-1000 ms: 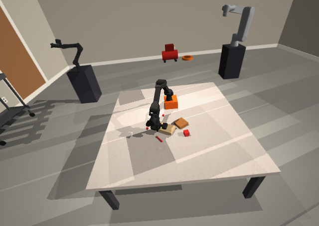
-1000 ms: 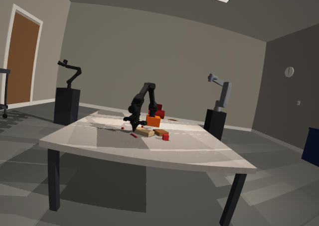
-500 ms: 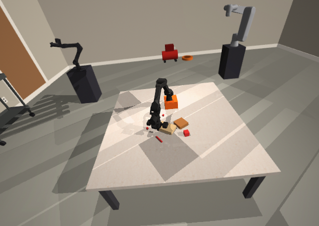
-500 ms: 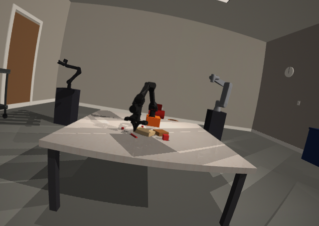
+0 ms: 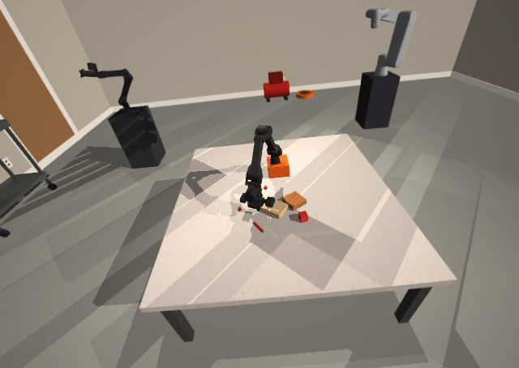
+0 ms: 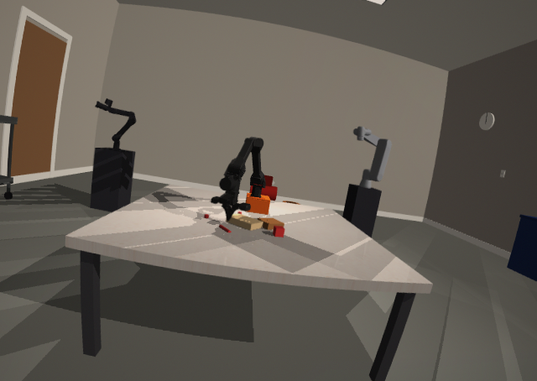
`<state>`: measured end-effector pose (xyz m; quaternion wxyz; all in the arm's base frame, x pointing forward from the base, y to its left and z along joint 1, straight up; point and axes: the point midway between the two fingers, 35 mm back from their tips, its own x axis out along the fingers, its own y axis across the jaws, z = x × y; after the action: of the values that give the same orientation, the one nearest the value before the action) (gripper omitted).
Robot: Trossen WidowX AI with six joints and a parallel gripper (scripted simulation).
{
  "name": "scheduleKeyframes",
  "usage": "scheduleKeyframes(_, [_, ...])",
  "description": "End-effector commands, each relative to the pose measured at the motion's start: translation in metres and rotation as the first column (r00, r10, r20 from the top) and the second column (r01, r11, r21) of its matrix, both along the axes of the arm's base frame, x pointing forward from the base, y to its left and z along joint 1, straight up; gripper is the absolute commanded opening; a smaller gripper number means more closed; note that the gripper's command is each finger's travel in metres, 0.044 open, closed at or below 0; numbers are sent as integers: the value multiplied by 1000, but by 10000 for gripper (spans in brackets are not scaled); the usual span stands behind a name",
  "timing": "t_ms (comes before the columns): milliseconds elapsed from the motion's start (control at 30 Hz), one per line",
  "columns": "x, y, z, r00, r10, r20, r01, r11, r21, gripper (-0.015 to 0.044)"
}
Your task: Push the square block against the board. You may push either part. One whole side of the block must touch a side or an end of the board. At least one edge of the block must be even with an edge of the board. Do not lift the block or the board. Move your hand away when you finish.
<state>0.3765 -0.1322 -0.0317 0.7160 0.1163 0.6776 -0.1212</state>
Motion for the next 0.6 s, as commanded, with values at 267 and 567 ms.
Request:
scheduleKeyframes(267, [-13, 10, -5, 1000, -1, -16, 1, 1000, 10, 0])
scheduleKeyframes(567, [-20, 15, -5, 1000, -1, -17, 1, 1000, 11, 0])
